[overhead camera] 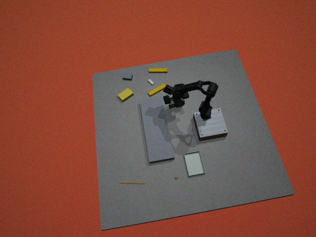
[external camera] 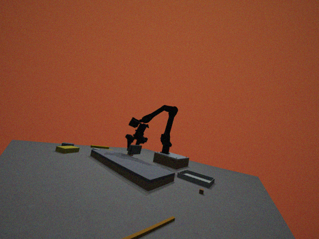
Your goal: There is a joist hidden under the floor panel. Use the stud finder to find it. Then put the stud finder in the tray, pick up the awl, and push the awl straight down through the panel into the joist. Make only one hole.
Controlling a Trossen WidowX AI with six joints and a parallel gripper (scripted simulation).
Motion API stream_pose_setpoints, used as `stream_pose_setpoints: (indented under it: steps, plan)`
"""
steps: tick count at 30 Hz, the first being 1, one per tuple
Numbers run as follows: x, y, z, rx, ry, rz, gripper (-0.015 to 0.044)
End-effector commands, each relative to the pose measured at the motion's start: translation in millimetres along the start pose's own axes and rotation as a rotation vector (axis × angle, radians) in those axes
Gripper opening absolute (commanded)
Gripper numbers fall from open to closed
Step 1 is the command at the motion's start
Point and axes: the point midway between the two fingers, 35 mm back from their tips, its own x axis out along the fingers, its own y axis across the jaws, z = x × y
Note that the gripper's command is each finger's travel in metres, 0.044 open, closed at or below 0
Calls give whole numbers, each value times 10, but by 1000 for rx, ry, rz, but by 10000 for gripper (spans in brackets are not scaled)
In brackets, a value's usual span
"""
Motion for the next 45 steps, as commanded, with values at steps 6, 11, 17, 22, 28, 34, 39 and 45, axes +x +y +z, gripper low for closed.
stream_pose_setpoints:
  steps: [6,11,17,22,28,34,39,45]
  plan:
    - [-6,-7,3,3,62,-1,0]
    - [-2,-8,14,3,100,0,0]
    - [-1,-8,27,3,144,-1,0]
    - [-2,-8,38,5,182,-2,0]
    - [-2,-8,46,6,212,-3,0]
    - [8,-10,58,5,256,-1,0]
    - [13,-11,70,5,297,-1,0]
    - [15,-11,84,6,346,-2,0]
